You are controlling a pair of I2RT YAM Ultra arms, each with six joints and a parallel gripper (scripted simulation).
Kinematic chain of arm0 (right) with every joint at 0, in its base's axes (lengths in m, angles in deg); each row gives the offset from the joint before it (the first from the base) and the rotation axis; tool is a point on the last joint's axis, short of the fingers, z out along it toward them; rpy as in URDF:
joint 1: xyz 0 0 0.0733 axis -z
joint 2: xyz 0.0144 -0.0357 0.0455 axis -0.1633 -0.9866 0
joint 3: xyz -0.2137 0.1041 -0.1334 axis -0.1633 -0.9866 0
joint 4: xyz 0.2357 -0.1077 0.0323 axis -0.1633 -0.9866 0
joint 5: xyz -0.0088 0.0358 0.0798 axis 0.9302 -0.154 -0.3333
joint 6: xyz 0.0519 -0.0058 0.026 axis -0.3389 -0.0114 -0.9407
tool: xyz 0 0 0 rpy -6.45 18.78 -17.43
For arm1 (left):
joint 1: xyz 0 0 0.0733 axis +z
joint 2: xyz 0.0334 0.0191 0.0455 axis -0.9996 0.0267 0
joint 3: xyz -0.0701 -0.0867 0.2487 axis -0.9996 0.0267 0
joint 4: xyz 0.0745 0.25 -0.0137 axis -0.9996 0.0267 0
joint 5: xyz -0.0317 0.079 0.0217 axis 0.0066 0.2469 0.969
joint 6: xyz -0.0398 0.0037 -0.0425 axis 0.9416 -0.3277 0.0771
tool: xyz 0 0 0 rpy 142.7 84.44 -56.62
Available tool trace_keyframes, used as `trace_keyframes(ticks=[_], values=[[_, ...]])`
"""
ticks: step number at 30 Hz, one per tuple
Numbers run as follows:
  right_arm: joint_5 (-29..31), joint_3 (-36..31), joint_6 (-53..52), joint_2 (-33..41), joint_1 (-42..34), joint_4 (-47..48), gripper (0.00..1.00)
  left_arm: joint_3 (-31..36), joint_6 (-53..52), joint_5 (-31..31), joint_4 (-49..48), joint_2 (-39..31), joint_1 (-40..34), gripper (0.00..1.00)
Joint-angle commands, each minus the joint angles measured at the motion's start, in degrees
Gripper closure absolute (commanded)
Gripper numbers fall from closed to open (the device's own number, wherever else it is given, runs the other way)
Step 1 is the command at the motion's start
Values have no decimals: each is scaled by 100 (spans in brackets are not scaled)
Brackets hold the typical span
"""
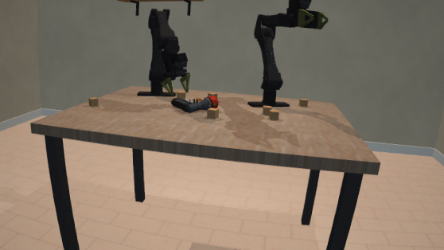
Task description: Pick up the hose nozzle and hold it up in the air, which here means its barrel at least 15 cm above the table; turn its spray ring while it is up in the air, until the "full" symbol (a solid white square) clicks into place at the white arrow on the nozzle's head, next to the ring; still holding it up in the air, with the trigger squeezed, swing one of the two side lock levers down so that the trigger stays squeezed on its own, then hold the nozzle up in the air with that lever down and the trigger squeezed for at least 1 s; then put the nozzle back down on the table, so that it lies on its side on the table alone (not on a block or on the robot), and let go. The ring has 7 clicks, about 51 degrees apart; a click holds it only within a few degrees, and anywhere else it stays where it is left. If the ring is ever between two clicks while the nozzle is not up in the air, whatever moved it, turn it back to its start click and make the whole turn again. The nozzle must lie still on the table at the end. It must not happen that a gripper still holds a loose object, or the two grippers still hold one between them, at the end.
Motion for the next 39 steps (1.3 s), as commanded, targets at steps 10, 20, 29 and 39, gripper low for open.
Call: trace_keyframes(ticks=[10, 20, 29, 39], values=[[20, -152, -83, -205, -87, 370, 22, -186, -18, -30, 83, -128, 1, 37], [53, -255, -147, -446, -154, 739, 22, -186, -18, -30, 83, -128, 1, 37], [77, -347, -220, -746, -231, 1136, 22, -186, -18, -30, 83, -128, 1, 37], [108, -436, -278, -1009, -297, 1485, 22, -186, -18, -30, 83, -128, 1, 37]])
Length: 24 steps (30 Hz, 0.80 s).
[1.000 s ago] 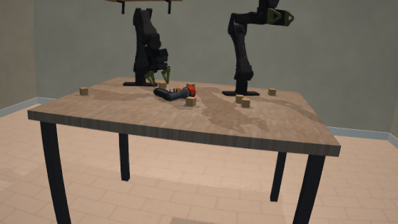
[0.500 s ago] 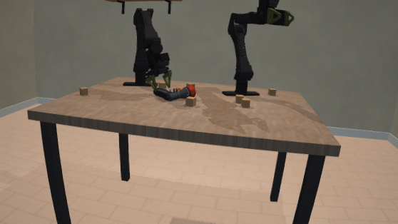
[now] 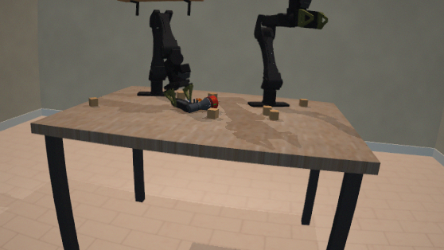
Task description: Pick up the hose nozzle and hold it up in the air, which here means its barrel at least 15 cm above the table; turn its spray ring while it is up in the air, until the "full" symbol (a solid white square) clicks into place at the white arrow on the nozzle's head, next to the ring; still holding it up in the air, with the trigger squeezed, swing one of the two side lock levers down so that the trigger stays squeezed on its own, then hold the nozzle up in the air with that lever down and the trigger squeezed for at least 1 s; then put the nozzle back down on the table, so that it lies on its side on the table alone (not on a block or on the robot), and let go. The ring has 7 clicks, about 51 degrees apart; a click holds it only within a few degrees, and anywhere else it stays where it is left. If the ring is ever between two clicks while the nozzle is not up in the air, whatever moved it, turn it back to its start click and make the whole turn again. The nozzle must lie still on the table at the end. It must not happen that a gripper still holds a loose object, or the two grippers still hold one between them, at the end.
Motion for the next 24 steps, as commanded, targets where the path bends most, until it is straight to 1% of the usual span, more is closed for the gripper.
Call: trace_keyframes(ticks=[1, 3, 4, 5, 9, 20, 21, 24], values=[[20, -63, -67, -182, -66, 325, 22, -186, -18, -30, 83, -128, 1, 37], [-36, -40, -45, -86, 10, 133, 22, -186, -18, -30, 83, -128, 1, 37], [-36, -36, -35, -30, 29, 214, 22, -186, -18, -30, 83, -128, 1, 37], [-36, -36, -35, 21, 14, 216, 64, -186, -18, -30, 83, -128, 1, 37], [-37, -39, 16, 21, -71, 131, 64, -186, -18, -30, 83, -128, 1, 37], [-36, -38, 2, 22, 0, 131, 64, -186, -18, -30, 83, -128, 1, 37], [-34, 240, -1, 150, -2, -168, 64, -186, -18, -30, 83, -128, 1, 37], [-42, 270, 12, 178, 18, -303, 64, -186, -18, -30, 83, -128, 1, 37]])
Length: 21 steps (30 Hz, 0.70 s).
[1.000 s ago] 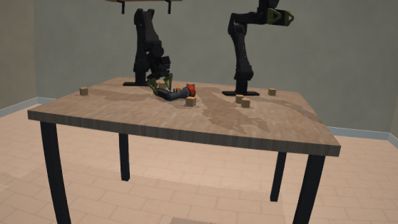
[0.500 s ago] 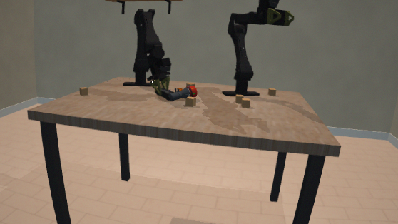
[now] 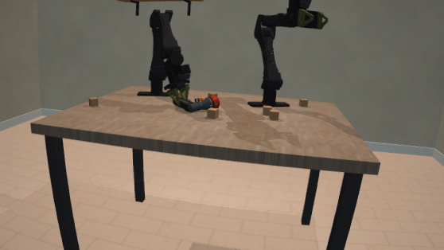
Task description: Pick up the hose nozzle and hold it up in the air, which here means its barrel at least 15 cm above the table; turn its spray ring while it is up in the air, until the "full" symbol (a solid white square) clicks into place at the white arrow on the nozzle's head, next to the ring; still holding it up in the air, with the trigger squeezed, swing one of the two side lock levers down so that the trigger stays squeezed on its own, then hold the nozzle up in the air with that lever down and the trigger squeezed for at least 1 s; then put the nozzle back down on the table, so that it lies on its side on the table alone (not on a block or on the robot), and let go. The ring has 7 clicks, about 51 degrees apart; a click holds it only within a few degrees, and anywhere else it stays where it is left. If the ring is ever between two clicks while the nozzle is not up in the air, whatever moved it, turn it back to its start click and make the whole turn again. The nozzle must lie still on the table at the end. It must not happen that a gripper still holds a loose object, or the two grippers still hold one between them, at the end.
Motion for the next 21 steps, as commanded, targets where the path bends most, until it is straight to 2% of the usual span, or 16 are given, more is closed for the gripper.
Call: trace_keyframes(ticks=[1, 4, 7, 8, 10, 13, 21], values=[[-71, 262, 32, 251, 43, -260, 64, -186, -18, -30, 83, -128, 1, 37], [-69, 408, -2, 316, 14, -524, 64, -186, -18, -30, 83, -128, 1, 37], [-71, 415, 8, 331, -1, -299, 64, -186, -18, -30, 83, -128, 1, 37], [-67, 550, -41, 340, -29, -689, 64, -186, -18, -30, 83, -128, 1, 37], [-67, 684, -47, 415, -66, -817, 64, -186, -18, -30, 83, -128, 1, 37], [-69, 657, -28, 372, 5, -453, 64, -186, -18, -30, 83, -128, 1, 37], [-67, 724, -43, 281, -56, -445, 64, -186, -18, -30, 83, -128, 1, 37]])
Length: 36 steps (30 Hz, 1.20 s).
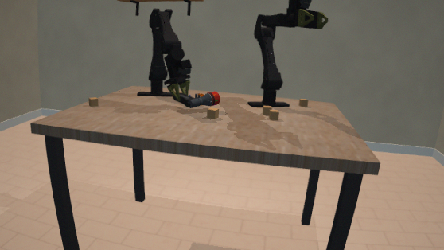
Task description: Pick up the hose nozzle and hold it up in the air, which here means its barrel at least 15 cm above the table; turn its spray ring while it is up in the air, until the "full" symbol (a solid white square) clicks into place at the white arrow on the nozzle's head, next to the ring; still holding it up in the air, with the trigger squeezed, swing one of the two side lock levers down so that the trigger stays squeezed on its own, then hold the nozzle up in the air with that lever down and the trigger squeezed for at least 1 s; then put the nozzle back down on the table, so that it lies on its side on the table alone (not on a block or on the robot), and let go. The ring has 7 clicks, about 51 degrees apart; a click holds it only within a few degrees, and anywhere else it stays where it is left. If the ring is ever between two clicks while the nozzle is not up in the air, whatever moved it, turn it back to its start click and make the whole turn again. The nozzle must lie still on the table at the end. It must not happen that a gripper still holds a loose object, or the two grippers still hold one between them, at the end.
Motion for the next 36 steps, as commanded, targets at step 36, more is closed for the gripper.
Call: trace_keyframes(ticks=[36], values=[[-120, 314, -46, -48, -30, 239, 64, -186, -18, -30, 83, -128, 1, 37]])
